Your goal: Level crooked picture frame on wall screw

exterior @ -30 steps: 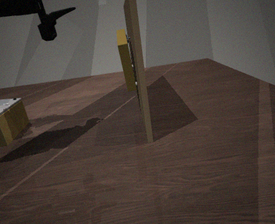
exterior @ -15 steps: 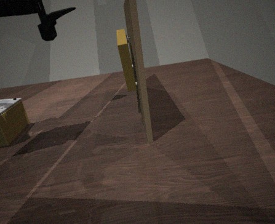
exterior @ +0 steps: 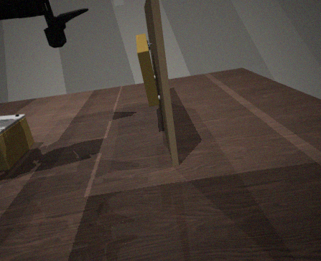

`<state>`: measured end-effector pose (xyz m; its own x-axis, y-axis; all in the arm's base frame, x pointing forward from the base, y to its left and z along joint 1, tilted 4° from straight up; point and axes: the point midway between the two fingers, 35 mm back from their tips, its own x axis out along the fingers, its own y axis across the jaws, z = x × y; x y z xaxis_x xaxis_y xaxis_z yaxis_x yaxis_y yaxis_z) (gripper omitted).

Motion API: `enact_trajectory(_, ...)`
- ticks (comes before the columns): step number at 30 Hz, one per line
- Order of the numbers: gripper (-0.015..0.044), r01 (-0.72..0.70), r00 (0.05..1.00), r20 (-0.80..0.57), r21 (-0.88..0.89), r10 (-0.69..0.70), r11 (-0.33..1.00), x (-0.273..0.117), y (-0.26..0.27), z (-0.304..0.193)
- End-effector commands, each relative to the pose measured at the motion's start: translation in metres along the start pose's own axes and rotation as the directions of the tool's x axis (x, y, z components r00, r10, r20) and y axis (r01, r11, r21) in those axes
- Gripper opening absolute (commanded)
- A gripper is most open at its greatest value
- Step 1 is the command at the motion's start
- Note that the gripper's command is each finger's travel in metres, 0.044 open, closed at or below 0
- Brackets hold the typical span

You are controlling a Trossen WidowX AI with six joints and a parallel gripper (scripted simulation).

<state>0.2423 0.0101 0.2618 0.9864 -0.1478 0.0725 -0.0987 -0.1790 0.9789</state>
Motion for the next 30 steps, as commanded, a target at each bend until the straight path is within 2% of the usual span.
enact_trajectory(1,0.026,-0.004,1.0,0.005,0.005,0.003,1.0,0.0,0.001,0.001)
enact_trajectory(24,0.026,-0.004,1.0,0.005,0.005,0.003,1.0,0.0,0.001,0.001)
enact_trajectory(30,0.026,-0.002,1.0,0.004,0.004,0.002,1.0,-0.009,-0.05,0.01)
